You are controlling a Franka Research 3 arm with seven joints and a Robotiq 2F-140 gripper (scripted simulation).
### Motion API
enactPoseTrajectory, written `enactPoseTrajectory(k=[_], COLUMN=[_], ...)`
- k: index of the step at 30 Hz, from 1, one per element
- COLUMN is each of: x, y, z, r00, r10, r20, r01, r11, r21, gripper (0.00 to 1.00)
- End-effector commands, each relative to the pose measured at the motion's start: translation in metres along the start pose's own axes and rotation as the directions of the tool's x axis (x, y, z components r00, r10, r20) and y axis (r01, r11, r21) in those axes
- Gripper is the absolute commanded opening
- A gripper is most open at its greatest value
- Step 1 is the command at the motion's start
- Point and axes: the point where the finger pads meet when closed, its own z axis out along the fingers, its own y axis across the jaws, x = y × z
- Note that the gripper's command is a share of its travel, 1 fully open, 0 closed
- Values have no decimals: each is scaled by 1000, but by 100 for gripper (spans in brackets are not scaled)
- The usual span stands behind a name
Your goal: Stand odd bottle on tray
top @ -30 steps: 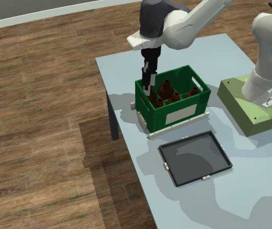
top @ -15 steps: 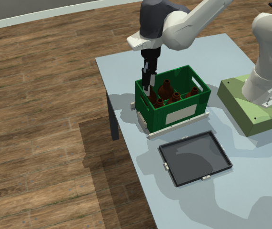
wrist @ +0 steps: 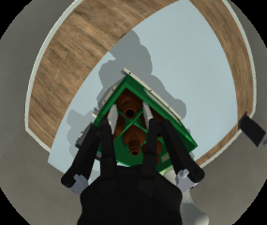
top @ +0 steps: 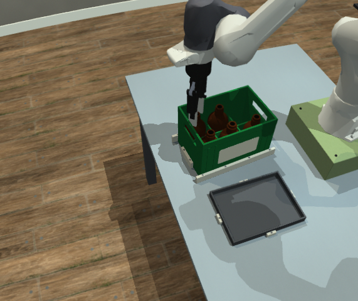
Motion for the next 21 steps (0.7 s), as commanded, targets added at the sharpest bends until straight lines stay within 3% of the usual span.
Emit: enactPoseTrajectory(k=[1,16,17,21], x=[0,0,0,0], y=[0,0,0,0], z=[1,1,1,1], r00=[1000,1000,1000,1000], r10=[-6,-6,-6,-6], r20=[0,0,0,0], r01=[6,6,6,6], r11=[1000,1000,1000,1000], r21=[1,1,1,1], gripper=[44,44,10,10])
